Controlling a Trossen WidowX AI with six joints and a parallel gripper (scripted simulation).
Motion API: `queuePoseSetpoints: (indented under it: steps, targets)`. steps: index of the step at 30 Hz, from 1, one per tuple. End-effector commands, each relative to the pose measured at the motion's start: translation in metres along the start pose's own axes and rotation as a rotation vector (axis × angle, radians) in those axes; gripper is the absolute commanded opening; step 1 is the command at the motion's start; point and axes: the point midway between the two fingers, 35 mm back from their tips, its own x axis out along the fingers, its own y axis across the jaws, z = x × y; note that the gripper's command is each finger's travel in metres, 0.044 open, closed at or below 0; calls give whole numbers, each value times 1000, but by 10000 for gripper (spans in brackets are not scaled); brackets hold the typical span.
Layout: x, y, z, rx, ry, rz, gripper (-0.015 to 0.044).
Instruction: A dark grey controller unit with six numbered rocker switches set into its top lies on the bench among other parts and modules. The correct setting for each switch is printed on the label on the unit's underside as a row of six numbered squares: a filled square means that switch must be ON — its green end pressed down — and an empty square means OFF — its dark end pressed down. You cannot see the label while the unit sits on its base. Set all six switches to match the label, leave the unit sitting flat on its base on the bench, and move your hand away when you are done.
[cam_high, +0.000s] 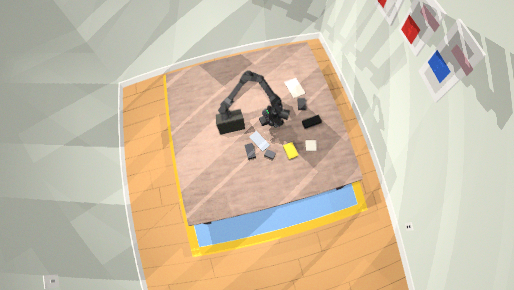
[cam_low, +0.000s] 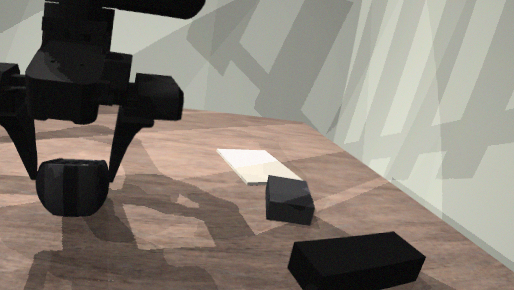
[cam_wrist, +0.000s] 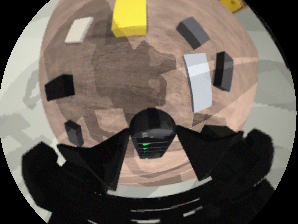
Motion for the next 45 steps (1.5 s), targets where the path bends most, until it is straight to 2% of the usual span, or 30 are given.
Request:
queuePoseSetpoints:
  steps: [1, 45]
  targets:
    - [-3, 0, -4, 4, -8, 2, 335]
    - [-25, 0, -33, 5, -98, 1, 335]
